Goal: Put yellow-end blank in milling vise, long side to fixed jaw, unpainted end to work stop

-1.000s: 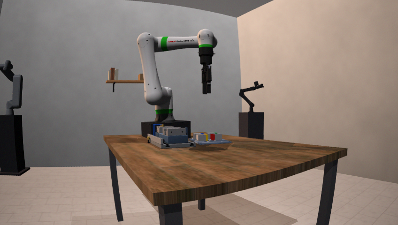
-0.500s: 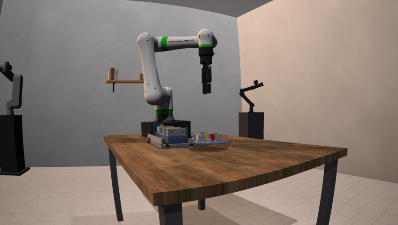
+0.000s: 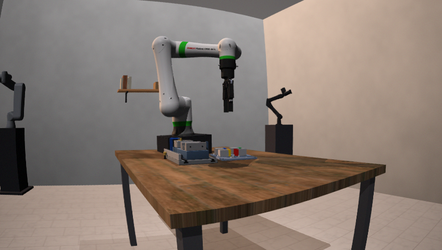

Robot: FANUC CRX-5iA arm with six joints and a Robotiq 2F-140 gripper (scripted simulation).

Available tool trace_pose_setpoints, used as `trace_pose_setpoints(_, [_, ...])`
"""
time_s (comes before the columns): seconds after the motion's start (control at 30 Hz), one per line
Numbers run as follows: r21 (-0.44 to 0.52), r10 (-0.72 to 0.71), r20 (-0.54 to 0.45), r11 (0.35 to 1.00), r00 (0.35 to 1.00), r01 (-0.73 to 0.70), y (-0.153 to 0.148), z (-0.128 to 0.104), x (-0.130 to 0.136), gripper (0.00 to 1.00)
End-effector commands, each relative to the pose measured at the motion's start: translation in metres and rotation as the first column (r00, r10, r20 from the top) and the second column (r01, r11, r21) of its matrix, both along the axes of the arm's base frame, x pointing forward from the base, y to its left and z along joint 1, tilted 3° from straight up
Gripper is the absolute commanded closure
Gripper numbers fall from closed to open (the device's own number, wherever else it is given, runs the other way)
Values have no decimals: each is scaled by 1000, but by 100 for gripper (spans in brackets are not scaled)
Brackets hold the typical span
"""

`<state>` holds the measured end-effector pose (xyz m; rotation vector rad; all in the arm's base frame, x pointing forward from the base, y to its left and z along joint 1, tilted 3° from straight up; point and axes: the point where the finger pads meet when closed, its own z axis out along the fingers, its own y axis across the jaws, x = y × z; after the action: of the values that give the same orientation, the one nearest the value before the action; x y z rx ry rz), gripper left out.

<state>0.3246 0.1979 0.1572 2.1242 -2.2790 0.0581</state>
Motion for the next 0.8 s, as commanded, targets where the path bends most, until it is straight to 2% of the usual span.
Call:
trace_pose_setpoints(0.0, [1, 0, 2, 1000, 1000, 0, -1, -3, 1, 46])
trace_pose_setpoints(0.77, [1, 0, 2, 1000, 1000, 0, -21, -69, 16, 46])
